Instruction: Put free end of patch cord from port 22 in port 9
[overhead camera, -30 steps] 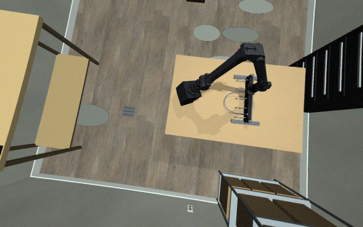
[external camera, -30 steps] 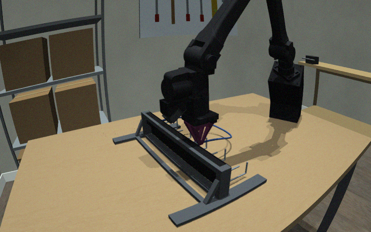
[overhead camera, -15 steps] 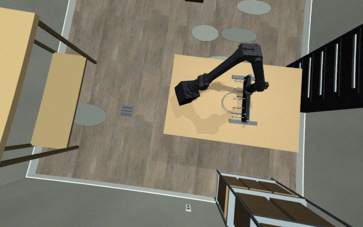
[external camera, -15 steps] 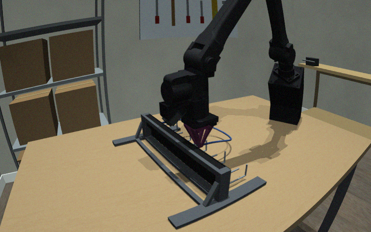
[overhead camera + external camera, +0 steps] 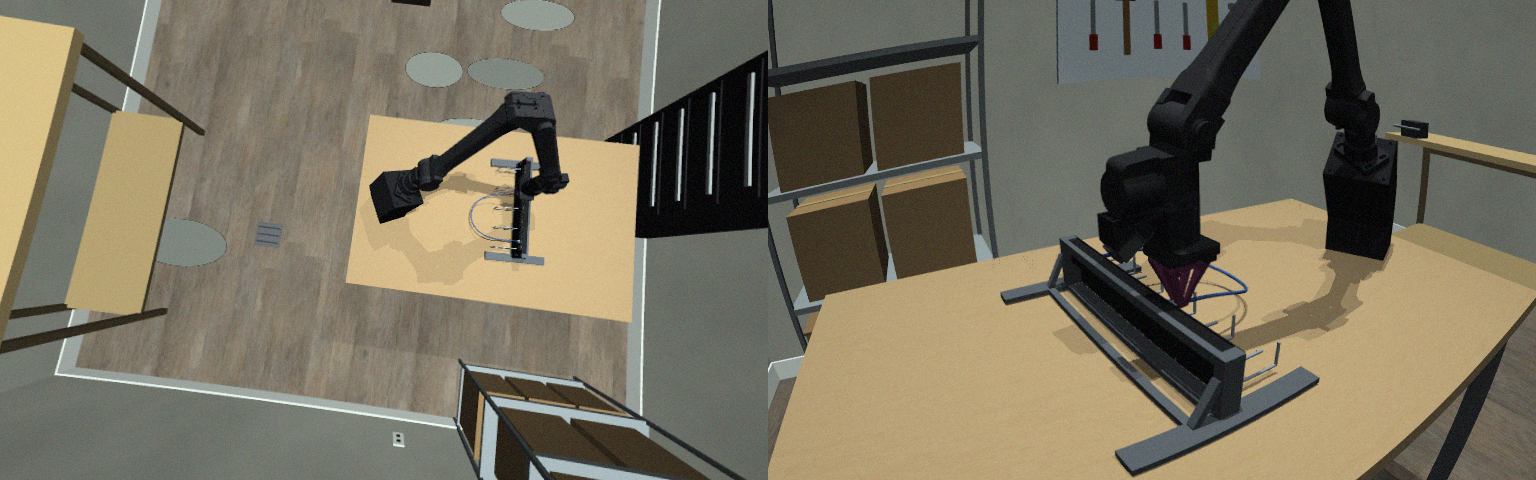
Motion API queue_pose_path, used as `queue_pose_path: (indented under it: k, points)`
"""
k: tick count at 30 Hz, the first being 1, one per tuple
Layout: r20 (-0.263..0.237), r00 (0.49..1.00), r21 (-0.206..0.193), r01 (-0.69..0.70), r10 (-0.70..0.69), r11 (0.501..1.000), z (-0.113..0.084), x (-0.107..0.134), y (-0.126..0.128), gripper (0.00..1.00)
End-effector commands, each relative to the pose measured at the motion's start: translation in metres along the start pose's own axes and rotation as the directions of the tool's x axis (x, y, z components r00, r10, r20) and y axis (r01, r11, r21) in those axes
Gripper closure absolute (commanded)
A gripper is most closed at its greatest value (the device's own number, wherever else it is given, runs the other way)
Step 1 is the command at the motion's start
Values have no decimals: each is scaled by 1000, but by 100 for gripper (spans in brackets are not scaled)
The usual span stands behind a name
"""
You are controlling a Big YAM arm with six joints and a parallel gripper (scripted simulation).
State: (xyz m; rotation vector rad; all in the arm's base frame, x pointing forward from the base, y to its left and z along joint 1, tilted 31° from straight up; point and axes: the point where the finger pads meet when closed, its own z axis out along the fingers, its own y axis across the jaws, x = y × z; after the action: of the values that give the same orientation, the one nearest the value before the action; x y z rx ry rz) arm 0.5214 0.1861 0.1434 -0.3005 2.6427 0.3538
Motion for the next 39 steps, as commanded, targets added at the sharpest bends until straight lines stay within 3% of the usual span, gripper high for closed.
queue_pose_path:
  k: [1, 24, 39]
  points:
    - [39, 999, 0, 6, -6, 1000, -11, -27, -2, 100]
    - [44, 999, -1, 7, -7, 1000, -12, -28, -1, 100]
    - [77, 997, -2, 7, -7, 1000, -15, -36, 0, 100]
